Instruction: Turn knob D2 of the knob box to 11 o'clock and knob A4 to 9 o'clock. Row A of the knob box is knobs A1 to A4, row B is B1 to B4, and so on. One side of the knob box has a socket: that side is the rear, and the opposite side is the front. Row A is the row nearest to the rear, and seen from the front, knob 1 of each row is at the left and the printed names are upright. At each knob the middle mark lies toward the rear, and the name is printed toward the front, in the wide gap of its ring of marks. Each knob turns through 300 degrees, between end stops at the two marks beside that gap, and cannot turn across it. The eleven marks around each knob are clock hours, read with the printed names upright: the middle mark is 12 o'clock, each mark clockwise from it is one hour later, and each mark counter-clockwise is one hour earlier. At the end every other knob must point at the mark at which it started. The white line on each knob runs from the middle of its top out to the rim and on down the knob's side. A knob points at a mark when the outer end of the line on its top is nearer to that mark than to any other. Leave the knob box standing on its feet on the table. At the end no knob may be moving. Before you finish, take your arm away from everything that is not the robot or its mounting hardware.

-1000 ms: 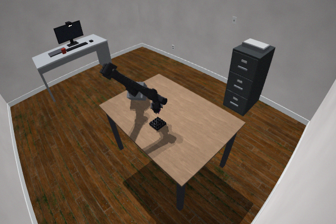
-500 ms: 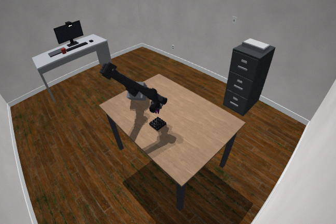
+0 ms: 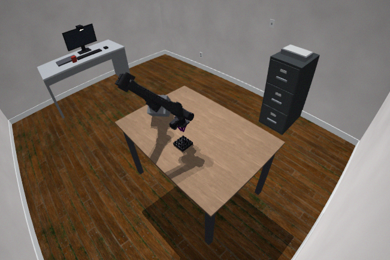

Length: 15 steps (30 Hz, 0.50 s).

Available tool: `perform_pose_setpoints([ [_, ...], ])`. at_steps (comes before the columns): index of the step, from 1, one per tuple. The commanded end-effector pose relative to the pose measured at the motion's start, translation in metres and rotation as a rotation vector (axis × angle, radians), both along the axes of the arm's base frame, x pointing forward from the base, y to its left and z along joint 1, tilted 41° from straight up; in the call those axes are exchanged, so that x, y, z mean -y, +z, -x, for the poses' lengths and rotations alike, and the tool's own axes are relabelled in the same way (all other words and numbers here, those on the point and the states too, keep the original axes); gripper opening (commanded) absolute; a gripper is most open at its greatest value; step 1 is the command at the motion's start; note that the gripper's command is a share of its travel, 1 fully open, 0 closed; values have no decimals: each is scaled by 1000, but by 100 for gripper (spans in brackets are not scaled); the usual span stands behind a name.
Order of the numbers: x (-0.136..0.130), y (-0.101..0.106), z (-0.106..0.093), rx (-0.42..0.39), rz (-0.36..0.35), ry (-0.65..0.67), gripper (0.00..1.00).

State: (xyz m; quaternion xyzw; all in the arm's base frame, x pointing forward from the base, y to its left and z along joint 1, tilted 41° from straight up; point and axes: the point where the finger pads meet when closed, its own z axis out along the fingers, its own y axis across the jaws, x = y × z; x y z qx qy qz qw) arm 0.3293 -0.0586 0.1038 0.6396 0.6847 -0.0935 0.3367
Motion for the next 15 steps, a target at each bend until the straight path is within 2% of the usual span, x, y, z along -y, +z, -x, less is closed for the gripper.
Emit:
perform_pose_setpoints([
  [1,-6,21,-13,116,-47,-99,18],
  [5,-6,23,-13,161,-74,-158,18],
  [15,-5,20,-11,160,-78,-171,18],
])
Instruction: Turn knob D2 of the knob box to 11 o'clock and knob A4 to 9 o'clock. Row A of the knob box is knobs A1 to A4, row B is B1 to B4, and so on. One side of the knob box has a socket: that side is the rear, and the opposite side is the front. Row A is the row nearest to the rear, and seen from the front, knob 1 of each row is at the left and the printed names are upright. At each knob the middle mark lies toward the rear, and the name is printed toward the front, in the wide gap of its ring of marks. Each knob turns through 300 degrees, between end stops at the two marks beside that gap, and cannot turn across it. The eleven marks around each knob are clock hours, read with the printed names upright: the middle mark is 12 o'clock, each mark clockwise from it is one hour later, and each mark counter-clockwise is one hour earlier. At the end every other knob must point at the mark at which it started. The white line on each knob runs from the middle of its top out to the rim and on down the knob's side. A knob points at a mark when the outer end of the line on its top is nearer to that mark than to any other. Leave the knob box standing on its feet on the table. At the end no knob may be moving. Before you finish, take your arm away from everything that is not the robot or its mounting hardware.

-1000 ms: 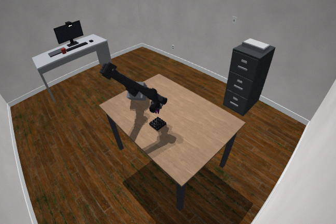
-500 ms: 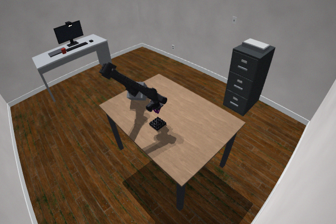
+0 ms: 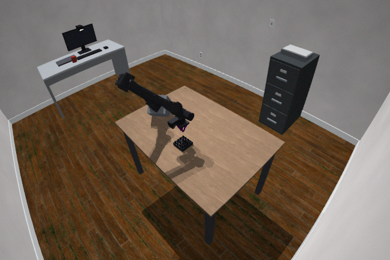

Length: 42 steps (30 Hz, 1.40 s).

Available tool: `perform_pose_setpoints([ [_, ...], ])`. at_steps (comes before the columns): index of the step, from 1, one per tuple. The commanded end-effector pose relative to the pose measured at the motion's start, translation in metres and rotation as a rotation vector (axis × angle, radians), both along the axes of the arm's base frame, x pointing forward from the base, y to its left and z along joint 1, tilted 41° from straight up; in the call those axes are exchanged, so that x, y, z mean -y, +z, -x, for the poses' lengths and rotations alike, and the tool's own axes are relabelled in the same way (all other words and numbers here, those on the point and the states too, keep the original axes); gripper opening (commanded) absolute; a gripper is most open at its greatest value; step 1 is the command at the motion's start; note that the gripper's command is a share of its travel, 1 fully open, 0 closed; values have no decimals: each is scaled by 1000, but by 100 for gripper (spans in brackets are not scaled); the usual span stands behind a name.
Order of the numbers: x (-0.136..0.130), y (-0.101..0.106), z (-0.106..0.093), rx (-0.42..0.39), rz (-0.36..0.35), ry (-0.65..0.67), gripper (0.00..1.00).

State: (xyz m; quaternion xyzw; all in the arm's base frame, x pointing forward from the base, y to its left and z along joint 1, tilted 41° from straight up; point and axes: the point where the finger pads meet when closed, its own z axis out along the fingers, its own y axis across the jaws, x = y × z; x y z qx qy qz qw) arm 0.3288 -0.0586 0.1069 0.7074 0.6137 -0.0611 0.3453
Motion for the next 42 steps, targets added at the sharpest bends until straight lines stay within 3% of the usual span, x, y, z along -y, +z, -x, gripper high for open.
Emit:
perform_pose_setpoints([
  [1,-5,17,-11,46,-9,-12,18],
  [33,-5,16,-12,47,-9,-12,18],
  [42,4,4,-9,24,-1,-16,18],
])
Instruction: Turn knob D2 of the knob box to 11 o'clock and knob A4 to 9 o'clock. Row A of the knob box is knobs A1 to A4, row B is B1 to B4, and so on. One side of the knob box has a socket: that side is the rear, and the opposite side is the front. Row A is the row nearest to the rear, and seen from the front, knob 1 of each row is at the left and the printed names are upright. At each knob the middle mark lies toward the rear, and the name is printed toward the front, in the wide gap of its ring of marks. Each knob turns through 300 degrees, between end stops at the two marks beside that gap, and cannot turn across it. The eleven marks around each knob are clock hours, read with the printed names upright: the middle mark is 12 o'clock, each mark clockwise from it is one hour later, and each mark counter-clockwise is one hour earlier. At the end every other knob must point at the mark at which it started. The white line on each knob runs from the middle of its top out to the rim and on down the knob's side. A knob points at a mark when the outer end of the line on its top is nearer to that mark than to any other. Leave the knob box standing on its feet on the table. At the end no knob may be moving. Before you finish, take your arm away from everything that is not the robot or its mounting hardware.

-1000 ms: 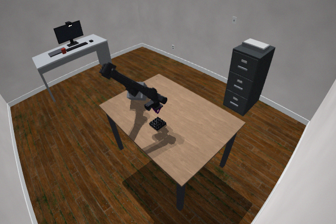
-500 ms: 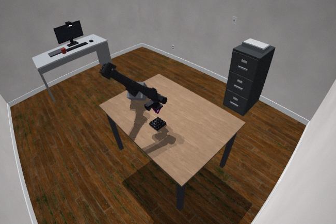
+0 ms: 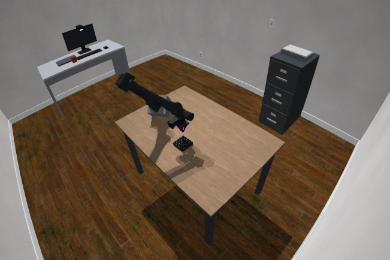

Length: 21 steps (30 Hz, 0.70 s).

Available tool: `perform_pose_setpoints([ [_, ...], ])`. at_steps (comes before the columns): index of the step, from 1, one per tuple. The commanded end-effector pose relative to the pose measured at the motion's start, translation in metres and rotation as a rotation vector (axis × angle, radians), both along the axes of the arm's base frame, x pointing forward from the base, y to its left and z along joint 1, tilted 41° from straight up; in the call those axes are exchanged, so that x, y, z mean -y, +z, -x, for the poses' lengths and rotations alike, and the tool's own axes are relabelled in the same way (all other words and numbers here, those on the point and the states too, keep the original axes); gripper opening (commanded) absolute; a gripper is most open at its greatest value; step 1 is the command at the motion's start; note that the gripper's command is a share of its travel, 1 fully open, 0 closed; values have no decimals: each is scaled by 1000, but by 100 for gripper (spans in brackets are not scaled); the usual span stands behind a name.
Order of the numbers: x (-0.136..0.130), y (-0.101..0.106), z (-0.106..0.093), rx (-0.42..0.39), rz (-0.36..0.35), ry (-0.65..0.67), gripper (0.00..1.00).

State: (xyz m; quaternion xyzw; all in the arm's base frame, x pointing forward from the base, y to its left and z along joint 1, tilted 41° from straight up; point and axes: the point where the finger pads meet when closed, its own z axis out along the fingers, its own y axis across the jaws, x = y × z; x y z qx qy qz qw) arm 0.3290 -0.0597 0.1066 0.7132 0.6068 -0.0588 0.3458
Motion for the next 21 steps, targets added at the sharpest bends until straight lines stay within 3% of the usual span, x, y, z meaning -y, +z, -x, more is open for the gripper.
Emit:
perform_pose_setpoints([
  [1,2,2,-8,10,4,3,18],
  [21,13,-18,-9,-3,3,2,18],
])
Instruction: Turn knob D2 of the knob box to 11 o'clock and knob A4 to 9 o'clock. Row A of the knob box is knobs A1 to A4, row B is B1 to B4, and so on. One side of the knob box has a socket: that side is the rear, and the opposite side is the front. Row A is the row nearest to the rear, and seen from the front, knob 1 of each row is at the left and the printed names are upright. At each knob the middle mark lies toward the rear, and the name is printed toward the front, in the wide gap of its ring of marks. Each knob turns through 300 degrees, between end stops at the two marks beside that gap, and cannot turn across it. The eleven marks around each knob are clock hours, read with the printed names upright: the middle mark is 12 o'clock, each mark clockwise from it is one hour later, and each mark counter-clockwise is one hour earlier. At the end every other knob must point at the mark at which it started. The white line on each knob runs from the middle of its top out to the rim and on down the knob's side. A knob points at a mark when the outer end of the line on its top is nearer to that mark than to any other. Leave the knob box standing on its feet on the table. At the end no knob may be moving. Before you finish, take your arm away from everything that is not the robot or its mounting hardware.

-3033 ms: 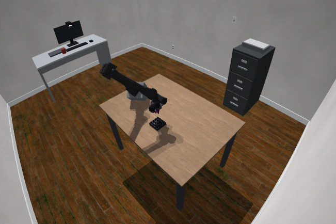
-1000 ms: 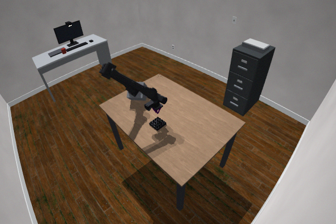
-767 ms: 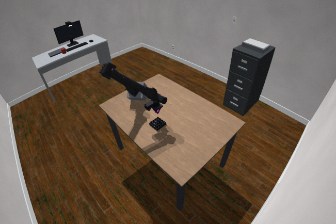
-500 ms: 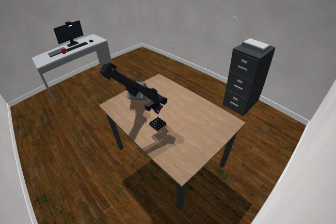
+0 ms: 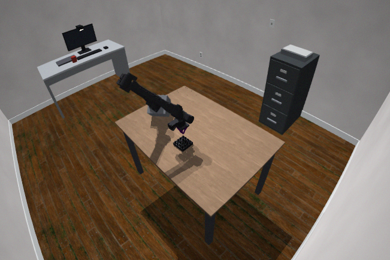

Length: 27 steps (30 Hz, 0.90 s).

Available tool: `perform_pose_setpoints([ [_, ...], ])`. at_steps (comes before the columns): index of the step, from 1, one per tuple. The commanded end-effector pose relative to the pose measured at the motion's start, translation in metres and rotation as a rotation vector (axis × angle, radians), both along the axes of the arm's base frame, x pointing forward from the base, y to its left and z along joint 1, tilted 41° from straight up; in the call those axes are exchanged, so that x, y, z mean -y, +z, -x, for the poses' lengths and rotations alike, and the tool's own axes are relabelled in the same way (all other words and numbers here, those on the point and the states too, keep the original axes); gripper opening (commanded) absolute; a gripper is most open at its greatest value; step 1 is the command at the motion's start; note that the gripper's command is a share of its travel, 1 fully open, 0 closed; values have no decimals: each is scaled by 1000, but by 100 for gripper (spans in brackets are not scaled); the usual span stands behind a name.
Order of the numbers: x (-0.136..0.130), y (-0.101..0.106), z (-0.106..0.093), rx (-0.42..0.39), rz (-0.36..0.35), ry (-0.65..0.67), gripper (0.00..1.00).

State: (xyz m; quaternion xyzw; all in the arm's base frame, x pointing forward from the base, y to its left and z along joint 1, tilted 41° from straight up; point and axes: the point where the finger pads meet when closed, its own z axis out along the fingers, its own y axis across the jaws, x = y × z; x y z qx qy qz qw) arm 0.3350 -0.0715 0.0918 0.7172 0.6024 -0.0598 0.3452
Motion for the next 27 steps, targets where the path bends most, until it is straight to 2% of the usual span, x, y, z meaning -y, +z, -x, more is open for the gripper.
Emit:
perform_pose_setpoints([
  [1,1,-3,-3,-4,5,14,18],
  [13,10,-14,-7,-5,6,11,18],
  [27,10,-17,-10,1,6,23,18],
])
